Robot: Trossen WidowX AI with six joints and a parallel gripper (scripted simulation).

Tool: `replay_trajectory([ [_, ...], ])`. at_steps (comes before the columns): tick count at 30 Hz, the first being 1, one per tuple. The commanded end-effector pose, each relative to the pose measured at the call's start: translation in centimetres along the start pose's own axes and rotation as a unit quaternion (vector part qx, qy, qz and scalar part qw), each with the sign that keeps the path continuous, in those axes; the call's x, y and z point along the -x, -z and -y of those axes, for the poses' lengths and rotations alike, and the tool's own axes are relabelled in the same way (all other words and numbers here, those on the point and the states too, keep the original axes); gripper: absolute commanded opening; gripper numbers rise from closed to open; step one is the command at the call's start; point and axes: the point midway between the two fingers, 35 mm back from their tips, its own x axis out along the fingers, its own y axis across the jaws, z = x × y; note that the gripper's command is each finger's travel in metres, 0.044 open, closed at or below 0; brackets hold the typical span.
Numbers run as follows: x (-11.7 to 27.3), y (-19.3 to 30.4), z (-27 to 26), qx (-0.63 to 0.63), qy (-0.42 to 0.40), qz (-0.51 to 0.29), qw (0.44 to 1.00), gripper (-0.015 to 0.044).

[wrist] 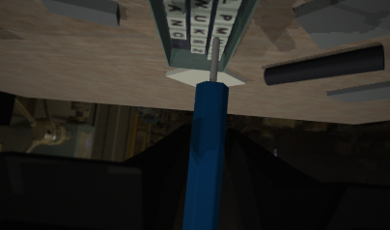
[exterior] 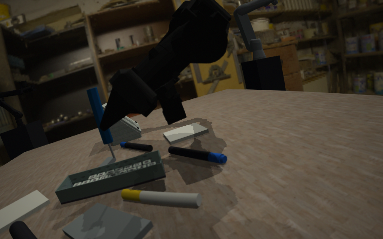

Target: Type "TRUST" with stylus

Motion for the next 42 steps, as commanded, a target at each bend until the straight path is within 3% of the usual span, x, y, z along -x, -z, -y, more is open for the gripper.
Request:
replay_trajectory([
  [1,0.5,0.0,0.8,0.001,0.003,-0.001,1.000,0.0000],
  [11,-0.5,-1.7,0.8,0.001,0.003,0.000,1.000,0.0000],
  [14,-0.6,-1.9,0.8,0.001,0.003,0.000,1.000,0.0079],
  [15,-0.6,-2.0,0.8,0.001,0.003,0.000,1.000,0.0081],
  [42,-1.3,-3.2,0.8,0.001,0.003,0.000,1.000,0.0081],
])
